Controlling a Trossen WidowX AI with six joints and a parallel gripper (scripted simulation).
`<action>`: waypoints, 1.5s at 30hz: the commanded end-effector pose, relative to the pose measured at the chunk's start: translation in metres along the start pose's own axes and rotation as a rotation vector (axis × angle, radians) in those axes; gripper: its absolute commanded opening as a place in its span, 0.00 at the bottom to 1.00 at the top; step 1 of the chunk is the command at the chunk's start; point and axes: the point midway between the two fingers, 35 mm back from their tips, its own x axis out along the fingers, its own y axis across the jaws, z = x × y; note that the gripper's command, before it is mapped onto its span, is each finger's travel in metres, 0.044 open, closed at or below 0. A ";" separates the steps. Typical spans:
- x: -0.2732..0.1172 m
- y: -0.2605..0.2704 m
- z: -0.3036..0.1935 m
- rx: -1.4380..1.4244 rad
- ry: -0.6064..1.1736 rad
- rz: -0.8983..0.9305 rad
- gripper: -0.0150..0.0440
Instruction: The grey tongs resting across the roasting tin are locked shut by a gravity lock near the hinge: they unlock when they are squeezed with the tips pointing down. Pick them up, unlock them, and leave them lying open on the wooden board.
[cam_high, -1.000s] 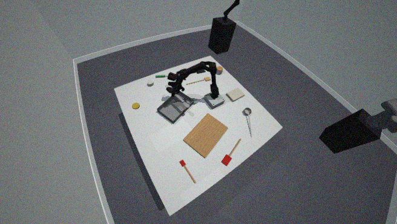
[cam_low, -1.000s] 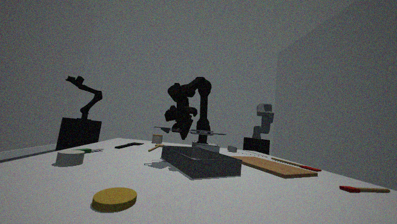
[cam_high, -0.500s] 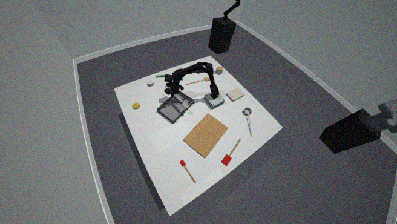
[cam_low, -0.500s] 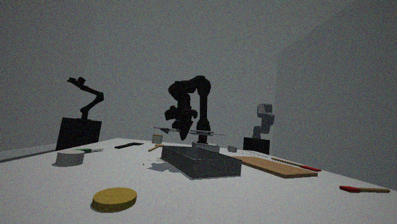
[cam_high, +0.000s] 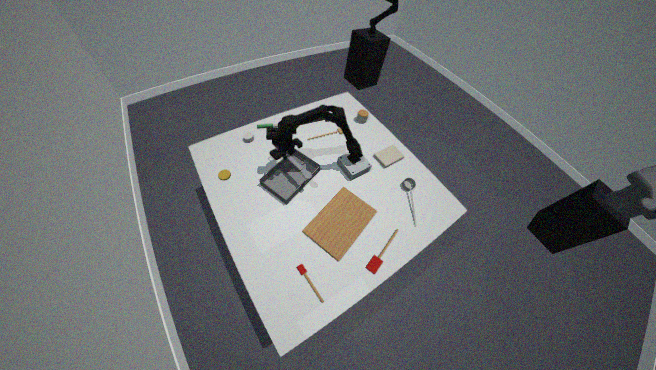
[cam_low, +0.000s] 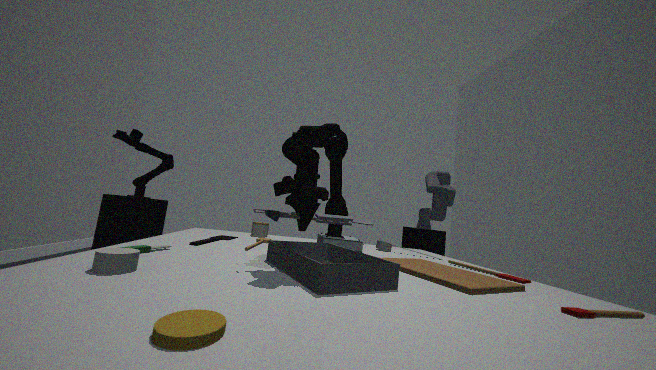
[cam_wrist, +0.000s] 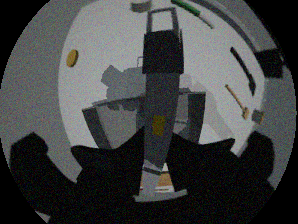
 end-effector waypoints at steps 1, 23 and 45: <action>-0.001 0.000 0.000 -0.005 -0.008 -0.072 0.00; -0.001 0.028 -0.050 -0.204 0.007 -0.085 0.00; -0.003 0.070 -0.194 -0.722 0.041 -0.077 0.00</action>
